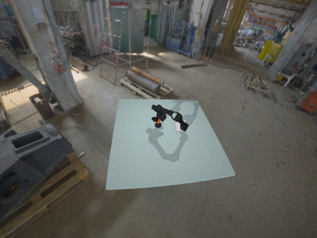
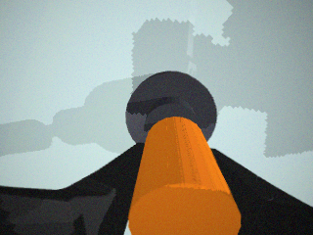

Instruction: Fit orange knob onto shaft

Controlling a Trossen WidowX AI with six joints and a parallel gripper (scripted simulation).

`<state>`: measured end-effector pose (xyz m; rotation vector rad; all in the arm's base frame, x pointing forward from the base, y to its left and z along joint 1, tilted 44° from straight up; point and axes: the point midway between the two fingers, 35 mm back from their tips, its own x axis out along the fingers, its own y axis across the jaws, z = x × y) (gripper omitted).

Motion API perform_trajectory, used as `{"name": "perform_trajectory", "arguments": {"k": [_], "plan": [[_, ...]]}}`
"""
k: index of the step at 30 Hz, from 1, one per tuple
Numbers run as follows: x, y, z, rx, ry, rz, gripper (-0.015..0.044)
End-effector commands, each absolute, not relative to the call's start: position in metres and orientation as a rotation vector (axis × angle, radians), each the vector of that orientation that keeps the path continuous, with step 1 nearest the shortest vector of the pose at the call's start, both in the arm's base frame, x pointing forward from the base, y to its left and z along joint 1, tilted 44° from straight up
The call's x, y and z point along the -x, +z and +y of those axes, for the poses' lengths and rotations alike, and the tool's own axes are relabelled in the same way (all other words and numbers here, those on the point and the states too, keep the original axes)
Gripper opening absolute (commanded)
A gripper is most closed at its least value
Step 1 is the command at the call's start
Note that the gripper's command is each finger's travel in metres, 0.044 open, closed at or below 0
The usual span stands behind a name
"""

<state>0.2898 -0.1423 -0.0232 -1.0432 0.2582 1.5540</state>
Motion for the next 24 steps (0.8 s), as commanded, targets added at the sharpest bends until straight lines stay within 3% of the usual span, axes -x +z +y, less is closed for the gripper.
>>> {"name": "perform_trajectory", "arguments": {"k": [1, 13, 24], "plan": [[-0.29, -0.0233, -0.1422, 1.042, 1.55, 0.26, 0.0], [-0.287, -0.0192, -0.1446, 1.0, 1.535, 0.3, 0.0], [-0.2832, -0.0209, -0.1437, 0.459, 1.29, 0.76, 0.0]]}}
